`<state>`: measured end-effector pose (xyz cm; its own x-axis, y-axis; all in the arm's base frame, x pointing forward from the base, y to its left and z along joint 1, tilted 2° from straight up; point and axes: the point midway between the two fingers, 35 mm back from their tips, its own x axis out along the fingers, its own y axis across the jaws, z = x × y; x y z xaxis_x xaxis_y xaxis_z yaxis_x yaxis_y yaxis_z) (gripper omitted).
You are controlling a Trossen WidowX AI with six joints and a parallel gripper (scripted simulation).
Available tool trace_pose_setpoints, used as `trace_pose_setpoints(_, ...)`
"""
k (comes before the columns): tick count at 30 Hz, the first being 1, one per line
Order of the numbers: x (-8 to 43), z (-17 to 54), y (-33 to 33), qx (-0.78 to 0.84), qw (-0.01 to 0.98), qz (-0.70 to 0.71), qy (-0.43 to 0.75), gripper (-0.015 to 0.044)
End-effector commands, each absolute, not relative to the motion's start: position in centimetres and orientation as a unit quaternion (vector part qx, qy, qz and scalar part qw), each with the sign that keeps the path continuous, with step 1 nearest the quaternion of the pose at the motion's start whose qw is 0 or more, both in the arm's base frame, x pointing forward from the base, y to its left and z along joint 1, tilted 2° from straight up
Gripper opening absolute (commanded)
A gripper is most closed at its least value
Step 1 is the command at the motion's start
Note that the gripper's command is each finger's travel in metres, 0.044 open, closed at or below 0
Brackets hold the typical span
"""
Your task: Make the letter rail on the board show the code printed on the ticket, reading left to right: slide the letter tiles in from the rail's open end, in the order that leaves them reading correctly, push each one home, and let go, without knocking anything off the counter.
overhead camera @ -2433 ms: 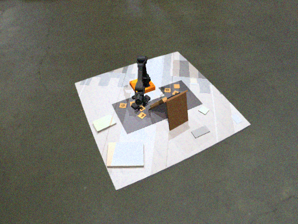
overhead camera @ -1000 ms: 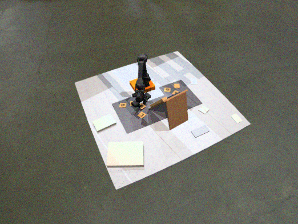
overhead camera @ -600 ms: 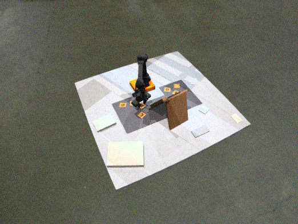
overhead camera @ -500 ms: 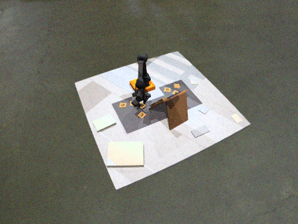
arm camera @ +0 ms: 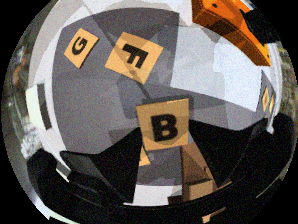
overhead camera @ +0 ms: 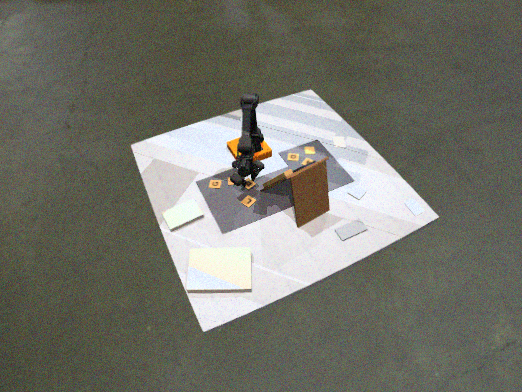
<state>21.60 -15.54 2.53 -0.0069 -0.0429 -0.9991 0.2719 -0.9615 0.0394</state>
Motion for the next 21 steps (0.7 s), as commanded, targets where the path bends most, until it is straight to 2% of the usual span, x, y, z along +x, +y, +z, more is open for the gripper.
trace_pose_setpoints(1,21.7,2.9,-15.6,0.697,0.112,-0.704,0.079,0.0)
trace_pose_setpoints(6,22.5,3.1,-15.8,0.704,0.131,-0.694,0.079,0.0)
trace_pose_setpoints(21,28.9,8.5,-16.8,0.75,0.271,-0.601,0.054,0.0)
